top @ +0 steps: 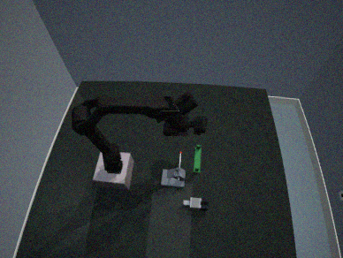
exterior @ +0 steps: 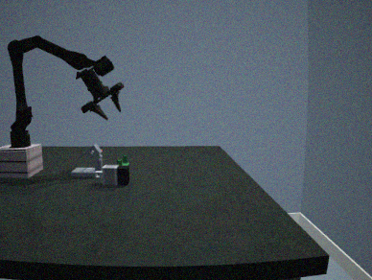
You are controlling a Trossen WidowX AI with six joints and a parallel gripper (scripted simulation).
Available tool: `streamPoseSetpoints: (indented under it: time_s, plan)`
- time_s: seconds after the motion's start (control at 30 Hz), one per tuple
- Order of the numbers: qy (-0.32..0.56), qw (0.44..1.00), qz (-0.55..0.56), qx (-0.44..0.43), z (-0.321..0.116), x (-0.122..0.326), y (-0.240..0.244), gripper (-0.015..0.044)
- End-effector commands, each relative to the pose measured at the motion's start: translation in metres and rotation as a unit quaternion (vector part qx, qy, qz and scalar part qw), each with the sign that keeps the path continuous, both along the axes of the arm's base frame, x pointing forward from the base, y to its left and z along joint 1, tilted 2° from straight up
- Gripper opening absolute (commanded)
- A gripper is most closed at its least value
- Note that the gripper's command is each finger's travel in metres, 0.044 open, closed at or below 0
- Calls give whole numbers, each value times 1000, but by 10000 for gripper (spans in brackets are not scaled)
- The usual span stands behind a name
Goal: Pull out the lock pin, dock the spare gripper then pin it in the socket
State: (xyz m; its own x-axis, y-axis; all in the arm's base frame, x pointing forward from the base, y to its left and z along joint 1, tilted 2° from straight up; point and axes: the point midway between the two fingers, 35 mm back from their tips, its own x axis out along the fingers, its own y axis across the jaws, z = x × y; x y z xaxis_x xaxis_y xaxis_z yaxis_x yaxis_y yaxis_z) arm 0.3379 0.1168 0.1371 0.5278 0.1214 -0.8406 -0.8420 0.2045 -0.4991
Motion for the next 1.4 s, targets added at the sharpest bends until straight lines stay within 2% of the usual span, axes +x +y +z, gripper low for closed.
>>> streamPoseSetpoints:
  time_s: [0.0,0.47,0.57,0.73,1.37]
  plan:
    - [267,960,66,-62,-27,-41,-35,300]
    - [267,960,66,-62,-27,-41,-35,300]
    - [267,960,66,-62,-43,-38,-36,300]
    - [267,959,66,-62,-95,-37,-42,300]
    - [267,959,66,-62,-121,-36,-40,300]
